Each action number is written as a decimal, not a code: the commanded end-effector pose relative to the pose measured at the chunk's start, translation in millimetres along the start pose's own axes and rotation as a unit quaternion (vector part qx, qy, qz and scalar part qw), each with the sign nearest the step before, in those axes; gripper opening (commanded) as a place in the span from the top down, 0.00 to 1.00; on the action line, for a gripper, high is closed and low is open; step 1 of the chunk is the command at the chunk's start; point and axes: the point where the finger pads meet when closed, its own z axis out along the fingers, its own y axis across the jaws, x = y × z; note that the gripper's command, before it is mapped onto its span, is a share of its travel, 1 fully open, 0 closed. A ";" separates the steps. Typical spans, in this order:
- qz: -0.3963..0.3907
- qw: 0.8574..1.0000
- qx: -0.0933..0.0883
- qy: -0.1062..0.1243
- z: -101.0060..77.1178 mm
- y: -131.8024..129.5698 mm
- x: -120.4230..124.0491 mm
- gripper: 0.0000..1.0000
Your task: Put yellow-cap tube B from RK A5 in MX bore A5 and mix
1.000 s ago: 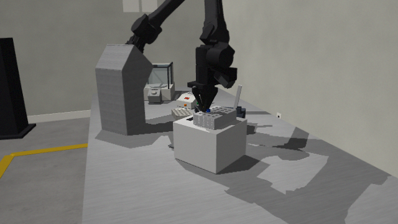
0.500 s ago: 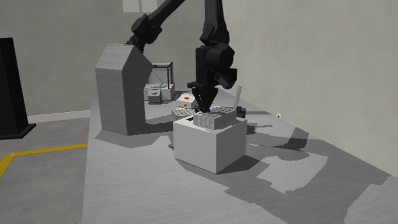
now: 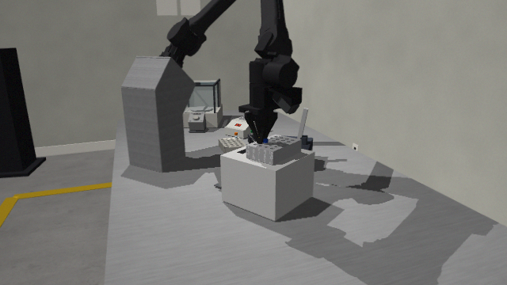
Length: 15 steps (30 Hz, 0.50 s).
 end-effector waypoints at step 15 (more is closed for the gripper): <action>-0.010 1.000 0.004 -0.013 4.0 2.1 -20.7 0.91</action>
